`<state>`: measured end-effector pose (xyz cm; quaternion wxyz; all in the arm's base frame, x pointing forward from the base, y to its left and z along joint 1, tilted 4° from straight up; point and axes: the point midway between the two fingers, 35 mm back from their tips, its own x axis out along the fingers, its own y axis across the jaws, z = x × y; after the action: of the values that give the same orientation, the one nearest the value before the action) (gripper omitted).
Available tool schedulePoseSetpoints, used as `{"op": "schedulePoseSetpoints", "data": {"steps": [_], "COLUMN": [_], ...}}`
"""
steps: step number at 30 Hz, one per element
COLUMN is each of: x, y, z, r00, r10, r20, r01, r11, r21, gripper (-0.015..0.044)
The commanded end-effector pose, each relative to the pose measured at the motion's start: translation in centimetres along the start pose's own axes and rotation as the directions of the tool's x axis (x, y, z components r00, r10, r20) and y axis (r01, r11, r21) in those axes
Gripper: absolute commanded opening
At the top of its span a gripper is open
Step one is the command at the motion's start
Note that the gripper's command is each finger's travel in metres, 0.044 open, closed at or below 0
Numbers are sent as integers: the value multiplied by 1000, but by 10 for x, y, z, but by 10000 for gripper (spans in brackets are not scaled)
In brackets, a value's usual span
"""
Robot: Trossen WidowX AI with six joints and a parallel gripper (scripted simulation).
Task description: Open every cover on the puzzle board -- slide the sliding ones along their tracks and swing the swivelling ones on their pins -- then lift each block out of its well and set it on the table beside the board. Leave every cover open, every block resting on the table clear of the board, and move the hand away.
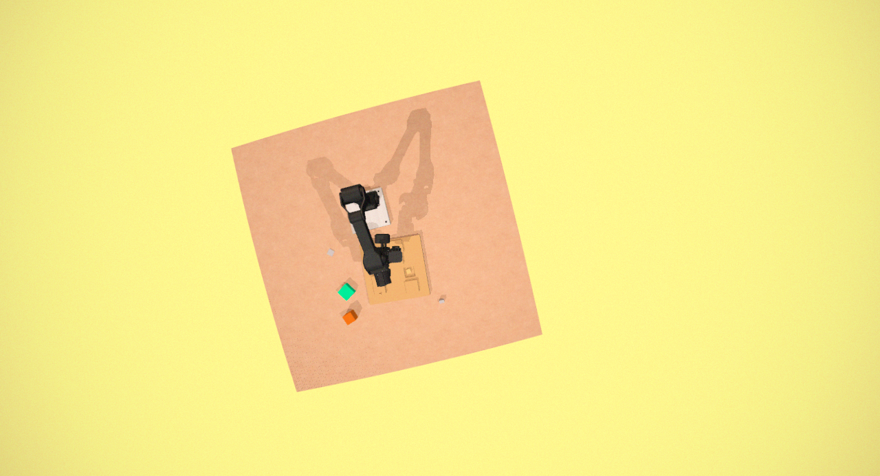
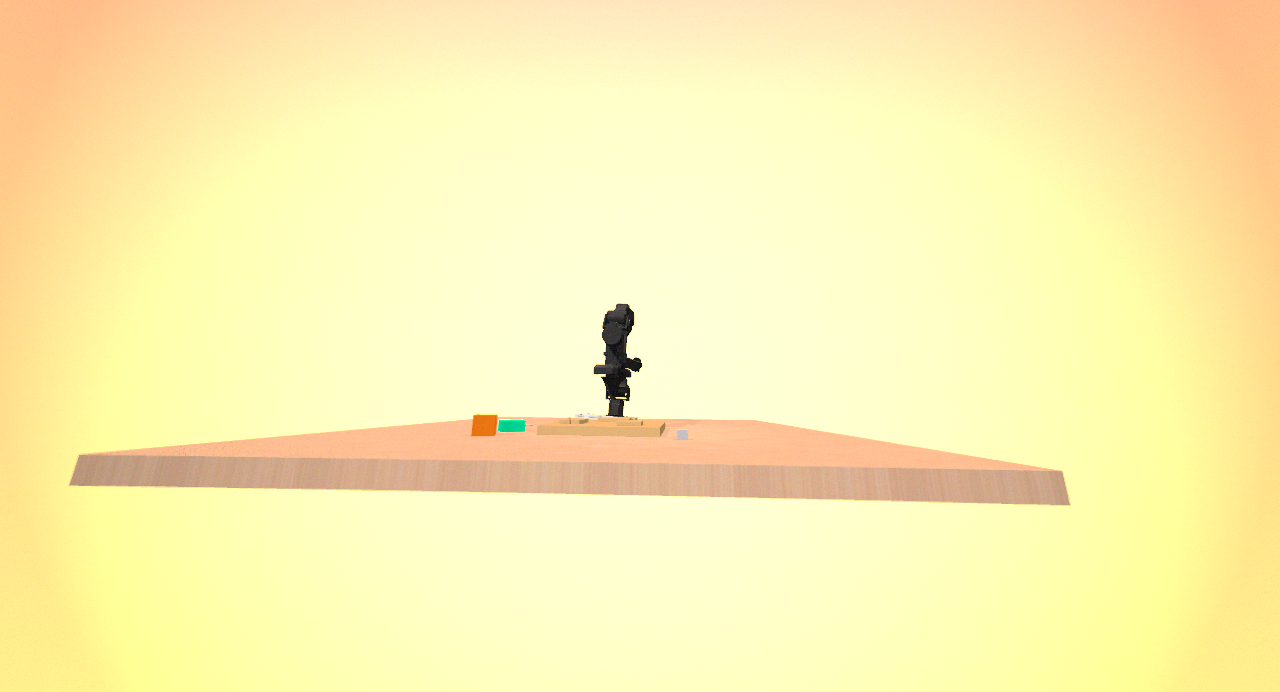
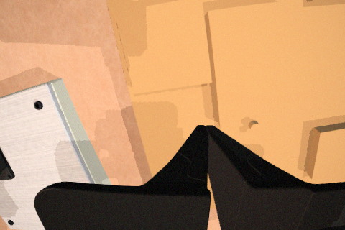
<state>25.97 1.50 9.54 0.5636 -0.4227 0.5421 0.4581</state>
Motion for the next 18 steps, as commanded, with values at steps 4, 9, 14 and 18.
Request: {"op": "schedulePoseSetpoints", "data": {"steps": [4,9,14,18], "x": [3,3,3,3], "y": [18,18,18,18], "z": [-9,-9,-9,-9], "r00": [1000,1000,1000,1000], "r10": [-8,-8,-8,-8], "r20": [9,9,9,9], "r01": [10,10,10,10], "r11": [988,988,988,988], "r21": [-157,-157,-157,-157], "gripper": [0,0,0,0]}}
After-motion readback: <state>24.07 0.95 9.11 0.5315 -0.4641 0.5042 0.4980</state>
